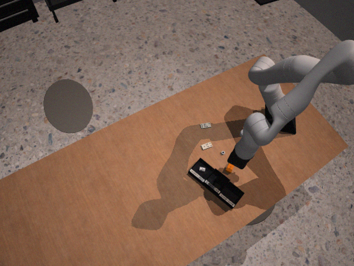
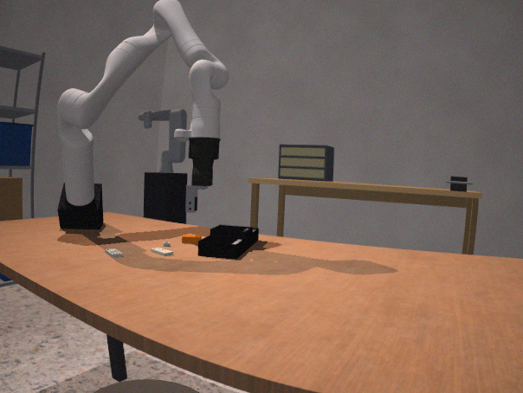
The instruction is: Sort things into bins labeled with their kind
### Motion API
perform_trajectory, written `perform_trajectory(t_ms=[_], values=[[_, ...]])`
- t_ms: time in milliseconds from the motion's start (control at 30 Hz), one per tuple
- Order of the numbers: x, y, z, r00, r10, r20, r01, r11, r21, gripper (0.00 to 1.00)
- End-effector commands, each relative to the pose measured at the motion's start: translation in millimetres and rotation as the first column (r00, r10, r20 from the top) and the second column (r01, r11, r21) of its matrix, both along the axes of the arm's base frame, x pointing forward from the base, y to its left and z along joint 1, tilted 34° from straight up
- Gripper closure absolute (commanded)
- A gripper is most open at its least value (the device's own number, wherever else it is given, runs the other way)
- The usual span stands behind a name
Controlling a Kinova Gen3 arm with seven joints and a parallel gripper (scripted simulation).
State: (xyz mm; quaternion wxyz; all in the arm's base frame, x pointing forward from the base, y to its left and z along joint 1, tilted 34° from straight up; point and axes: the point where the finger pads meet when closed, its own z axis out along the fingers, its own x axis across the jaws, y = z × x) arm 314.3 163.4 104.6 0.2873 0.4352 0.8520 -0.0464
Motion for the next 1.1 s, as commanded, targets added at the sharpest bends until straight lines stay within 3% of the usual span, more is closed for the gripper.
perform_trajectory(t_ms=[0,1067], values=[[-1.0,2.9,0.1,1.000,0.008,-0.002,-0.008,1.000,-0.001,0.20],[4.9,-4.9,5.7,1.000,0.008,0.001,-0.008,1.000,-0.006,0.20]])
